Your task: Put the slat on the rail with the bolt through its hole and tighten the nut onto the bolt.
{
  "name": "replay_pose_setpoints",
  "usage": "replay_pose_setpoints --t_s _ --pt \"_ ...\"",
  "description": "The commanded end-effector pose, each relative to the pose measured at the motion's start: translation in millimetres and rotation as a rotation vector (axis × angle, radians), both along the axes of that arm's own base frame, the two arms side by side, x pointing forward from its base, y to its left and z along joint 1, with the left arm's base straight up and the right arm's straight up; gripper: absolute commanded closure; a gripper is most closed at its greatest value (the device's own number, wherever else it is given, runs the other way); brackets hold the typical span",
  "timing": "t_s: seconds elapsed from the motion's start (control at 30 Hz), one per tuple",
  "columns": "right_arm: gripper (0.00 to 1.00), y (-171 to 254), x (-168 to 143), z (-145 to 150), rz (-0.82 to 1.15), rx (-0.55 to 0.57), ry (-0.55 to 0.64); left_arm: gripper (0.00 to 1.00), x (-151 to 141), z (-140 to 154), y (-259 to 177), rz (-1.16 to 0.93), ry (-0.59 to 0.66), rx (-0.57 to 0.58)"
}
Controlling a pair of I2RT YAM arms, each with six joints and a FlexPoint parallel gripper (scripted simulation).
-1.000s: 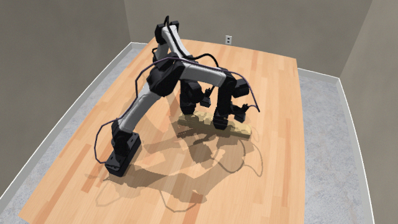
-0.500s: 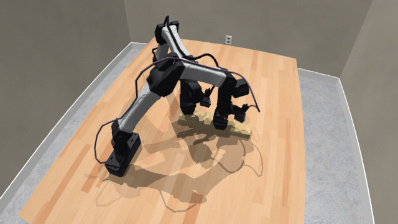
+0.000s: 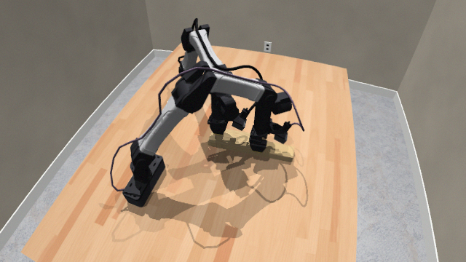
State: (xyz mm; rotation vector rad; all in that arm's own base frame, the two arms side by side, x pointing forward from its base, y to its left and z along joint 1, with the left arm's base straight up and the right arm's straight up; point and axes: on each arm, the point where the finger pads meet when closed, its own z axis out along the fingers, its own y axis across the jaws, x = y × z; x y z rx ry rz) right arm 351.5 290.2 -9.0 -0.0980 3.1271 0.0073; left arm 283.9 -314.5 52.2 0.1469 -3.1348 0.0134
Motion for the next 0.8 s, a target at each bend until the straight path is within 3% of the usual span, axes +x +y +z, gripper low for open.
replay_pose_setpoints --t_s 0.0,0.77 --pt "0.33 1.6 1.9 4.4 -0.002 0.010 -0.009 0.86 2.9 -4.9 -2.3 -0.214 -0.003 0.007" --pt "0.33 1.6 1.9 4.4 -0.002 0.010 -0.009 0.86 1.4 -4.1 -2.0 -0.969 0.001 0.006"
